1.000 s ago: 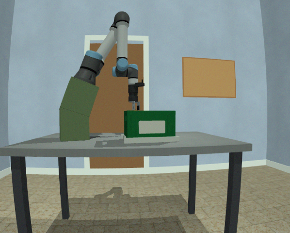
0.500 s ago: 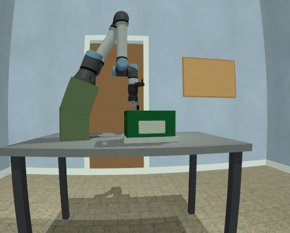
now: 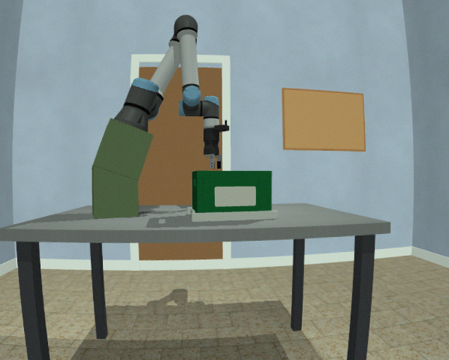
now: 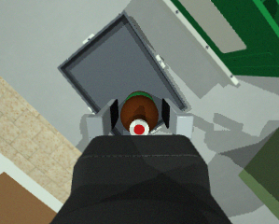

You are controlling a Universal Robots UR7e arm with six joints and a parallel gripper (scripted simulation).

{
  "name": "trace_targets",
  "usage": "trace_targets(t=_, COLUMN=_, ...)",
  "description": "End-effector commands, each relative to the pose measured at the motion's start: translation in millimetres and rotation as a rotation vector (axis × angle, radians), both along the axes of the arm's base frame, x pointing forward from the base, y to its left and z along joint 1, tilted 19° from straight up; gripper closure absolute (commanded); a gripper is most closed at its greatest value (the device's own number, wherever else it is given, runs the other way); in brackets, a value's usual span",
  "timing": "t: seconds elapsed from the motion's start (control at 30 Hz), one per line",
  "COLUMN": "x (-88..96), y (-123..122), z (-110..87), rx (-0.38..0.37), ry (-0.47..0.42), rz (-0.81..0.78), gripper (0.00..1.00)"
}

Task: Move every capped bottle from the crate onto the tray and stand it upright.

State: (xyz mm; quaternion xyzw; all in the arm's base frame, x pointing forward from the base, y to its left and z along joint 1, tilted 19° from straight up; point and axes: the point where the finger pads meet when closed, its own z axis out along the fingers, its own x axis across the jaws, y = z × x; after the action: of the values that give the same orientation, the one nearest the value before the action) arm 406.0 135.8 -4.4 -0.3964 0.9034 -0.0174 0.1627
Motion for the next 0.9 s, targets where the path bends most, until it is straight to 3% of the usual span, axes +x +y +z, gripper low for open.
trace_targets(t=0.0, x=8.8, y=-9.3, z=4.1, rx=0.002, ry=0.004, rz=0.006, gripper=0.00)
trace_targets(t=0.03, x=4.3, y=-5.0, z=2.1, rx=0.000, ry=-0.001, rz=0.000, gripper=0.00)
trace_targets(t=0.5, x=32.9, y=-40.3, z=12.7, rx=0.002, ry=0.004, rz=0.006, gripper=0.00)
trace_targets(t=0.6, x=28.0, y=-35.8, z=11.0, rx=0.000, ry=0.001, rz=-0.001, gripper=0.00)
trace_targets(t=0.87, x=44.7, y=-56.0, z=16.0, rx=0.001, ry=0.002, rz=0.003, gripper=0.00)
